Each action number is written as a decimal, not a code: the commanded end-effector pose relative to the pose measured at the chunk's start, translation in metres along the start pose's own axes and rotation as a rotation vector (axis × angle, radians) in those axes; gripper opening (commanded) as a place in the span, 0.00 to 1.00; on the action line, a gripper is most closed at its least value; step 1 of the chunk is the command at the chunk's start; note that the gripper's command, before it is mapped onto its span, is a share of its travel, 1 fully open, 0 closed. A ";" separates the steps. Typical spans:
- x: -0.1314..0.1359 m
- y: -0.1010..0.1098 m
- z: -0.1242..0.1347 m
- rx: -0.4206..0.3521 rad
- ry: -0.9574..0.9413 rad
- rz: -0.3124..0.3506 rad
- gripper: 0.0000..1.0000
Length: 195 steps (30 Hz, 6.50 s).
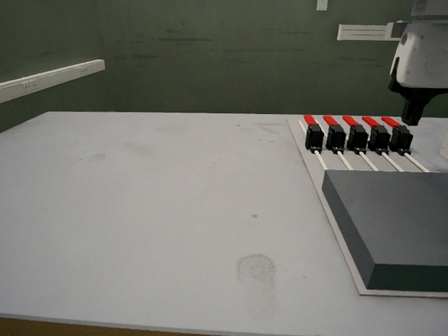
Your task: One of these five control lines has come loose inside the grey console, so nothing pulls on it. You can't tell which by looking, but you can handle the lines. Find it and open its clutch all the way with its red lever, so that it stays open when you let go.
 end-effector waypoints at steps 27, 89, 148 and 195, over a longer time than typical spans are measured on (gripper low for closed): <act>0.000 0.000 0.000 0.001 0.000 -0.001 0.00; -0.038 -0.120 -0.077 0.000 0.000 -0.001 0.00; -0.069 -0.123 -0.084 0.000 0.000 -0.001 0.00; -0.062 -0.123 -0.082 0.000 0.000 -0.001 0.00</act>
Point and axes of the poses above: the point where the finger pads meet when closed, its own y axis back along the fingers, its own x axis across the jaws, z = x × y, the point moved 7 cm from there along y, back along the fingers, and after that the axes turned 12 degrees about y, right-handed, at the moved point
